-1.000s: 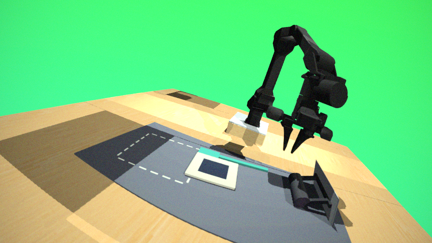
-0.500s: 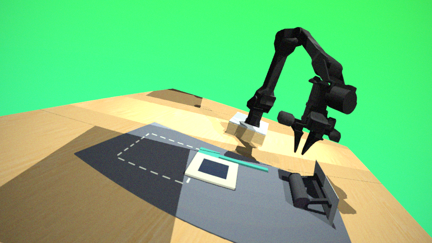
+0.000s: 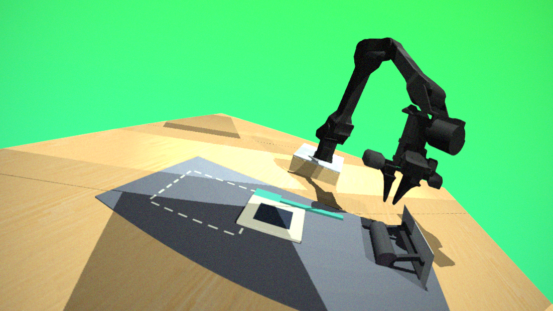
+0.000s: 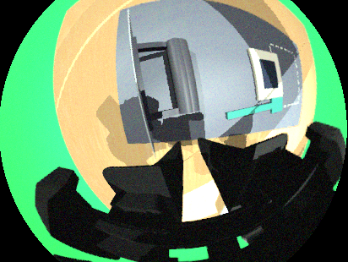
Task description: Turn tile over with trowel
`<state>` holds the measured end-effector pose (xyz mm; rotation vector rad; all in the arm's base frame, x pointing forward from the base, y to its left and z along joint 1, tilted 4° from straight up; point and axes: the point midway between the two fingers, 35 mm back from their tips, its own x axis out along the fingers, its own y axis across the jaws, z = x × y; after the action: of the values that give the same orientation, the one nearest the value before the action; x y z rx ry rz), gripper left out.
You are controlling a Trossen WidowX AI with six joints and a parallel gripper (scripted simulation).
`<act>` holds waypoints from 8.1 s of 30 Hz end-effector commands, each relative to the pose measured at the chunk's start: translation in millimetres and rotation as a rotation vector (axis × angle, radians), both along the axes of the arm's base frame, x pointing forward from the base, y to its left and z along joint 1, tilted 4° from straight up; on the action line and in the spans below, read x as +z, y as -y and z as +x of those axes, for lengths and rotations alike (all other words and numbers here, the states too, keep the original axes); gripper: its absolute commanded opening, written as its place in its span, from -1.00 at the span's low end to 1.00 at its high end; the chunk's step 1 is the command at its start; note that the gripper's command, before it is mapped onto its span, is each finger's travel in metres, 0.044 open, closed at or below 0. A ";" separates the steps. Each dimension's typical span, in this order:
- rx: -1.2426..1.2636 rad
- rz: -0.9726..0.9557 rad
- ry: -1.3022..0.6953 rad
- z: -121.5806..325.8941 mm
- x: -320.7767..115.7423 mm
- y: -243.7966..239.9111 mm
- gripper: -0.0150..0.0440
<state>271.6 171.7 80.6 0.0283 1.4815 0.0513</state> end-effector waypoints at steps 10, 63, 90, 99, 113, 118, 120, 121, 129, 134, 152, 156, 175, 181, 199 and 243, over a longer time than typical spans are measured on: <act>-0.001 -0.001 -0.002 0.4 -6.2 -17.5 -0.15; 0.001 0.010 0.004 0.7 4.7 -88.0 -0.15; -0.010 -0.002 0.004 -0.1 14.4 -15.2 -0.15; -0.009 -0.002 0.004 -0.2 14.3 -15.3 -0.49; -0.009 -0.002 0.004 -0.2 14.3 -15.3 -0.15; -0.009 -0.002 0.004 -0.1 14.3 -15.3 -0.15; -0.009 -0.002 0.004 -0.1 14.3 -15.3 -0.15; -0.009 -0.002 0.004 -0.1 14.3 -15.3 -0.15; -0.009 -0.002 0.004 -0.1 14.3 -15.3 -0.15; -0.009 -0.002 0.004 -0.1 14.3 -15.3 -0.33; -0.009 -0.002 0.004 -0.1 14.3 -15.3 -0.22; -0.008 -0.001 0.004 3.8 16.9 -18.9 0.11; 0.021 0.006 0.008 85.1 57.6 -111.4 0.42; 0.021 0.006 0.008 86.4 52.0 -112.7 0.42; 0.021 0.006 0.008 89.8 22.5 -114.9 0.42; -0.233 0.029 -0.007 90.3 13.4 -115.1 -0.05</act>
<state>362.4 287.2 95.2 0.1532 1.4727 -0.0490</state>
